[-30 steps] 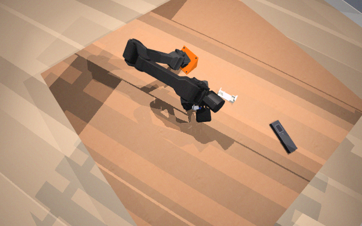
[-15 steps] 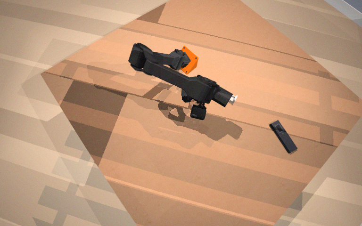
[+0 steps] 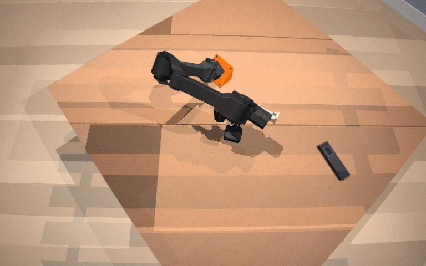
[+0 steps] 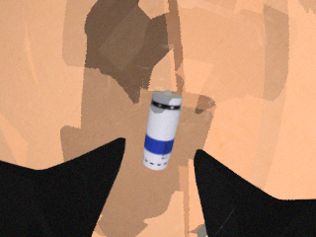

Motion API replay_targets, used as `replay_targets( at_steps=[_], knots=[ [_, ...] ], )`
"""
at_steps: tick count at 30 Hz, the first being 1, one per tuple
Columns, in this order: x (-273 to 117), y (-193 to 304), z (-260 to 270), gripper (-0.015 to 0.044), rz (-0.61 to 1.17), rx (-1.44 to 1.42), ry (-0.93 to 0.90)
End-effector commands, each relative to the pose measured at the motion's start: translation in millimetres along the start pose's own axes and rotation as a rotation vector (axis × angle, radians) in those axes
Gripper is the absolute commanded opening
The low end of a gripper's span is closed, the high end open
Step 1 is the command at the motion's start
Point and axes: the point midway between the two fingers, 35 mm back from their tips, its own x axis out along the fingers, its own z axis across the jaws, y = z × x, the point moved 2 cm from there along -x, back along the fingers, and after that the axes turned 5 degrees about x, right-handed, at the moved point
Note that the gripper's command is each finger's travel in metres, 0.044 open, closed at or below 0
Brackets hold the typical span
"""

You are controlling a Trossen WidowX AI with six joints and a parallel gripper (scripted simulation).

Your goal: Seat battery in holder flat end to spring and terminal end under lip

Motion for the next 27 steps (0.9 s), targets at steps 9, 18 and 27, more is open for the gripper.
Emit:
replay_targets(
  at_steps=[9,18,27],
  knots=[
    [21,-1,0,0.0243,-0.005,-0.006,-0.005],
    [33,-3,0,0.0243,-0.006,-0.006,-0.007],
    [33,-3,0,0.008,-0.006,-0.006,-0.007]
  ],
)
